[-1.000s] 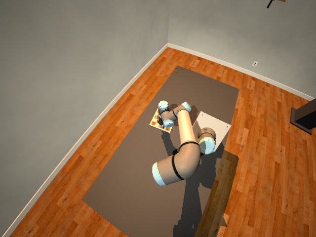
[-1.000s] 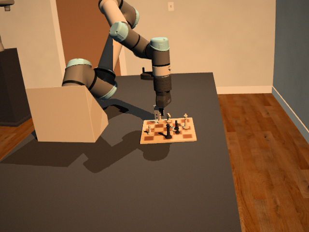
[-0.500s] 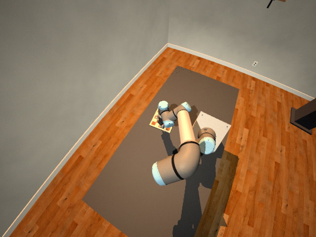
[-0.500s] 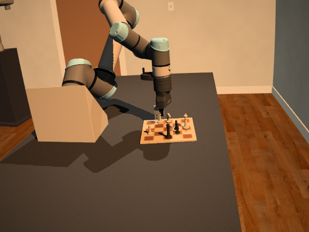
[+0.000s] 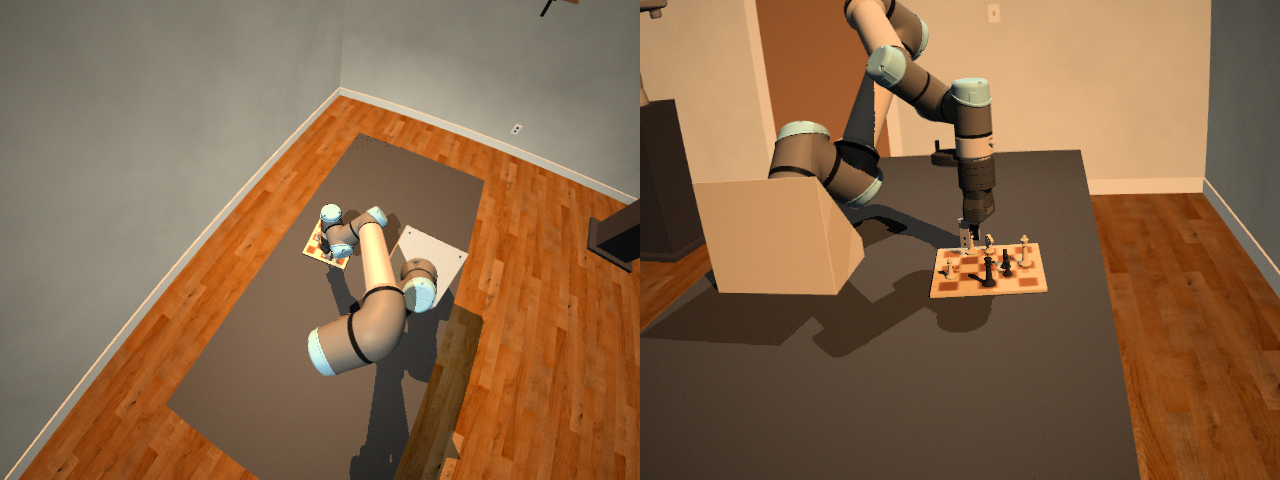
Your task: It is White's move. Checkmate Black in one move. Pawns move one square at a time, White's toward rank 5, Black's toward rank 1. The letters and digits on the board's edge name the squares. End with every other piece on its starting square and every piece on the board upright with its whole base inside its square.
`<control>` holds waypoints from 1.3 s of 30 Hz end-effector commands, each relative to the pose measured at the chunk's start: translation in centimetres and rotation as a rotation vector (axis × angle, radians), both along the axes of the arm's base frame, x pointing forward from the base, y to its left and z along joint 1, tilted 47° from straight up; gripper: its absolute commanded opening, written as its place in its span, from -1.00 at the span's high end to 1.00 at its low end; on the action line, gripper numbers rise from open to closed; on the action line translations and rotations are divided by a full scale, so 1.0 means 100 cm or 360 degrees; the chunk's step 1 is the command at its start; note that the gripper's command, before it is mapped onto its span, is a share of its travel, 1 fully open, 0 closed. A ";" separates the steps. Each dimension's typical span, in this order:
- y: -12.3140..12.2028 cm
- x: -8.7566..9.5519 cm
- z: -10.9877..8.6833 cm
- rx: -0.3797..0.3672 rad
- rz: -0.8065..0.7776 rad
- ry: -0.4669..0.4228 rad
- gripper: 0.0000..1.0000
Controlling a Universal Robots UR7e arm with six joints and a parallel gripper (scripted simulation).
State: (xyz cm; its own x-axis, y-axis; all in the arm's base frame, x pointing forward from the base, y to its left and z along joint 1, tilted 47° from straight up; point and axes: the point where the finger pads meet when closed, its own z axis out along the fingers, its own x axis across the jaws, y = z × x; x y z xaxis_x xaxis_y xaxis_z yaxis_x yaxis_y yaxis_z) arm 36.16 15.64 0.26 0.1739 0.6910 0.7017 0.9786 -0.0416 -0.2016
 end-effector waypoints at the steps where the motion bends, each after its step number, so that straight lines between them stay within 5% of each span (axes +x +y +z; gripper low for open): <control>1: 0.000 0.000 0.000 0.0000 -0.0001 -0.0001 -0.58; 4: 0.000 0.000 0.000 0.0000 -0.0001 -0.0001 -0.58; 5: 0.000 0.000 0.000 0.0000 -0.0001 -0.0001 1.00; 39: 0.000 0.000 0.000 0.0000 -0.0001 -0.0001 1.00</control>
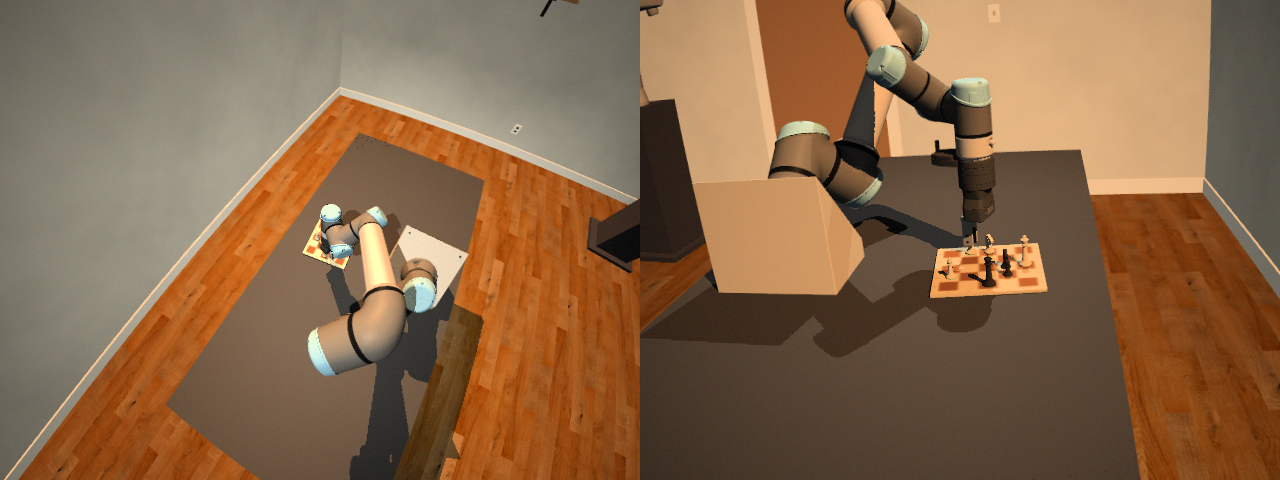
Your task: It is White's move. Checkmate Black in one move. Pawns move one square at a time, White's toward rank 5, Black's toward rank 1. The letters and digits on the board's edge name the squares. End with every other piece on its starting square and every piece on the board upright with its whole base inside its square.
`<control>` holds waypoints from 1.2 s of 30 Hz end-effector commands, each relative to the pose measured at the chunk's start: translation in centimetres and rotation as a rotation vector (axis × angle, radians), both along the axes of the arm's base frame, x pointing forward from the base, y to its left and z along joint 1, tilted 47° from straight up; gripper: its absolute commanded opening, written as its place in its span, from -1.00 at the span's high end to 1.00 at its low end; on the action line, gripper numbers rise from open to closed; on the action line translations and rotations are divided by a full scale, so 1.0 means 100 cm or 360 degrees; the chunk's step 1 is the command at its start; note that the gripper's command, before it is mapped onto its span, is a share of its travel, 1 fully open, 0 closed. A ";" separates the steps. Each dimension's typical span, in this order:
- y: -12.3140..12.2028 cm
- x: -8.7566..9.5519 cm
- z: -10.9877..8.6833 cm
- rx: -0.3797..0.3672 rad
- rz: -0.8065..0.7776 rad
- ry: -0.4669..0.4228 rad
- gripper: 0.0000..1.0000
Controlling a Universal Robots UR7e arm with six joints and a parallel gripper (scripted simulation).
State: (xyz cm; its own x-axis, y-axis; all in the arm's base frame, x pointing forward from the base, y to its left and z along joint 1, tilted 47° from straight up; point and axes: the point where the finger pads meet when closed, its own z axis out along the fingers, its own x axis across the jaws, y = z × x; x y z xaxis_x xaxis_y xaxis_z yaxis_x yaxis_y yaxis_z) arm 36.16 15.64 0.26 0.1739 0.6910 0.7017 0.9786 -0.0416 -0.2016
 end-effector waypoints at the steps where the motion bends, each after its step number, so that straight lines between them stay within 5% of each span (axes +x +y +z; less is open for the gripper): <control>1: -0.001 0.000 0.000 -0.0001 -0.0001 -0.0001 1.00; 10: -0.011 0.002 0.010 -0.0001 -0.0001 -0.0001 1.00; 23: -0.063 0.010 0.059 -0.0001 -0.0001 -0.0001 1.00; 36: -0.072 0.011 0.068 -0.0001 -0.0001 -0.0001 1.00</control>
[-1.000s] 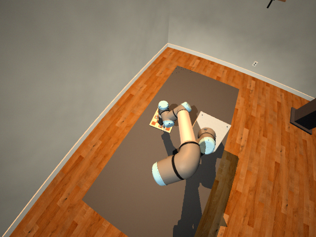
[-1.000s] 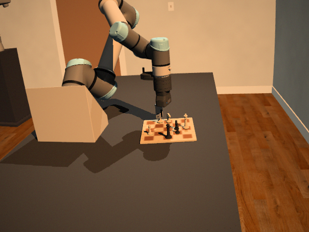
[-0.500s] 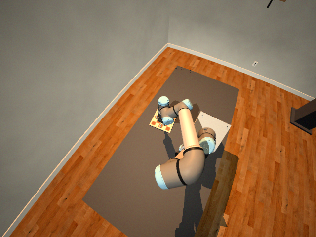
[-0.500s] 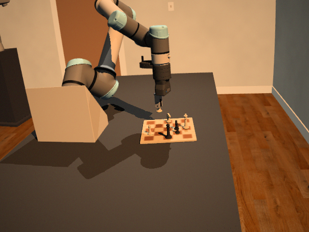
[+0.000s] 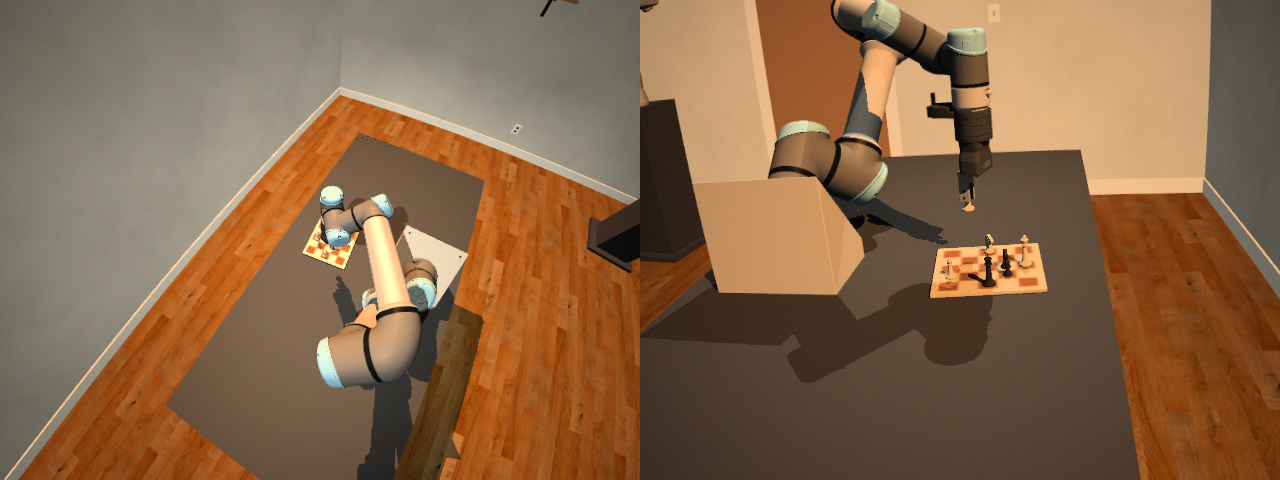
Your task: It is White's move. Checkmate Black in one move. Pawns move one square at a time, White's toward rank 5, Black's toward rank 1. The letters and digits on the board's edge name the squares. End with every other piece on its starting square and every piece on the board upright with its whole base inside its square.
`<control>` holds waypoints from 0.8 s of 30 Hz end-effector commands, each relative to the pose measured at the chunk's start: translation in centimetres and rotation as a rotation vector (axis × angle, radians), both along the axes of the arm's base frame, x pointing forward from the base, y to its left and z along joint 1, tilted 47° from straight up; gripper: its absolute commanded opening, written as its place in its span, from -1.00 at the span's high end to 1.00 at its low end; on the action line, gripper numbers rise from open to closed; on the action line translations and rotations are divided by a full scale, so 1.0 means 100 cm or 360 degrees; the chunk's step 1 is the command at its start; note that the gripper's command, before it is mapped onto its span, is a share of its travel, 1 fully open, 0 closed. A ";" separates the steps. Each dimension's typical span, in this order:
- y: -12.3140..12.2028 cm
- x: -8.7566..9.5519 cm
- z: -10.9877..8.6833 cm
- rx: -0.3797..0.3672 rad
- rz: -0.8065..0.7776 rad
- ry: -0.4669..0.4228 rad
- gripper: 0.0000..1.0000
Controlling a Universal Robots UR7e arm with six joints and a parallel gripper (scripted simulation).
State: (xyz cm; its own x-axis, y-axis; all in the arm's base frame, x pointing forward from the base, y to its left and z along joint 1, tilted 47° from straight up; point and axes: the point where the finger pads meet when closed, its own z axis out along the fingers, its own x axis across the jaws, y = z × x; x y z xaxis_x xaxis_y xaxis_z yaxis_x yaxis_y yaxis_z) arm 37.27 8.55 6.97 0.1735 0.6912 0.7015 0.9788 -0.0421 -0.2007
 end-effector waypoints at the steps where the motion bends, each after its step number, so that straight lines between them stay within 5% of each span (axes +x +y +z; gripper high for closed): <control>1: -0.002 0.000 0.001 0.0000 0.0000 0.0000 1.00; 10: -0.010 0.004 -0.007 0.0005 0.0035 -0.0037 1.00; 21: -0.091 0.029 -0.095 0.0059 0.0378 -0.0399 1.00; 24: -0.095 0.029 -0.101 0.0063 0.0399 -0.0421 1.00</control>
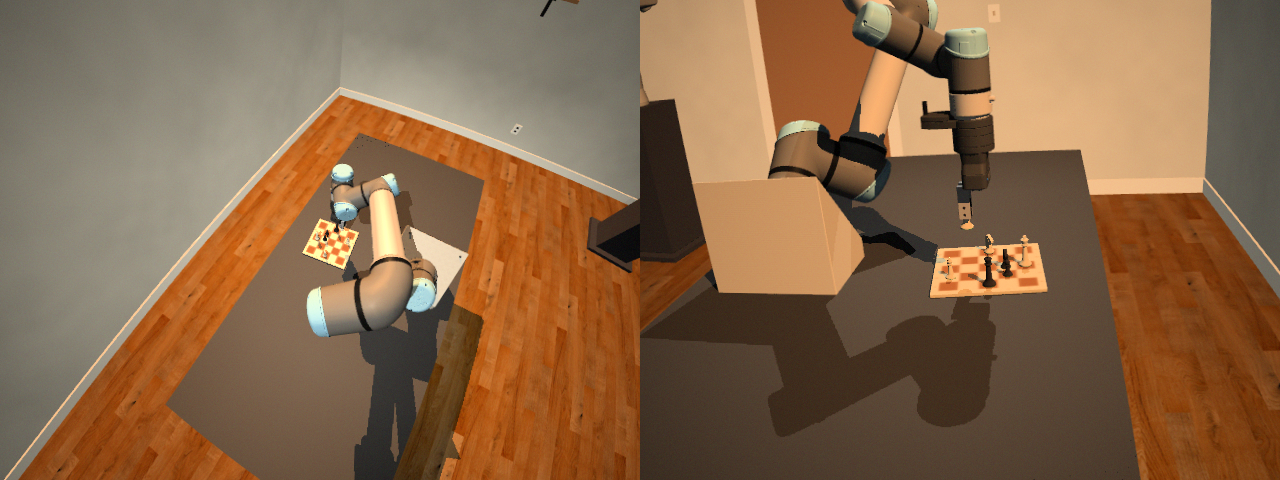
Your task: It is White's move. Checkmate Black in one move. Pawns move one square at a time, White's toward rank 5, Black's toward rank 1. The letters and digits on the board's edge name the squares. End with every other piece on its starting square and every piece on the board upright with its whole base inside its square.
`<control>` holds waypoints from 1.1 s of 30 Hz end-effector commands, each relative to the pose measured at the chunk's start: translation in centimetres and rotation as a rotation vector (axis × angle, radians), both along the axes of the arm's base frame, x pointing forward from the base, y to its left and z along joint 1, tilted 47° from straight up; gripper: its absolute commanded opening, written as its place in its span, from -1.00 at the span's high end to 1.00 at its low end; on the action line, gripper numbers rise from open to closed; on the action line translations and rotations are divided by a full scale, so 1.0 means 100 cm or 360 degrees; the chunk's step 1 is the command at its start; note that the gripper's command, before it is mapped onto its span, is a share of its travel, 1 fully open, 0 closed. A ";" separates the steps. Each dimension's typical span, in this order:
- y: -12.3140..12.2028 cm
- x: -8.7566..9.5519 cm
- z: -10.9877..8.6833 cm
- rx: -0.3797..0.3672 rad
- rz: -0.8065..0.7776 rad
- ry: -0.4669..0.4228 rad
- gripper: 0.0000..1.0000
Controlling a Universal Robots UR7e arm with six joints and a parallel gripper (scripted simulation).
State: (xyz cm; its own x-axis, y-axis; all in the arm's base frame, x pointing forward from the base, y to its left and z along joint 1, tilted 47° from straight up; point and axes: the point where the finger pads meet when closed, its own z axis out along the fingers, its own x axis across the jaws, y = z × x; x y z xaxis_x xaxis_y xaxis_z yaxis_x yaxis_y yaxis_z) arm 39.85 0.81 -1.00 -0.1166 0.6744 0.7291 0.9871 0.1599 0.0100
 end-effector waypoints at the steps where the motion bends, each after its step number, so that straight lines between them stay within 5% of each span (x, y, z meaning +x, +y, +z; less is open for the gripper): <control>1: -0.021 0.004 -0.026 0.0016 0.0095 -0.0102 1.00; 20: -0.025 0.004 -0.033 0.0020 0.0114 -0.0122 1.00; 33: -0.001 0.001 -0.055 0.0020 0.0114 -0.0122 1.00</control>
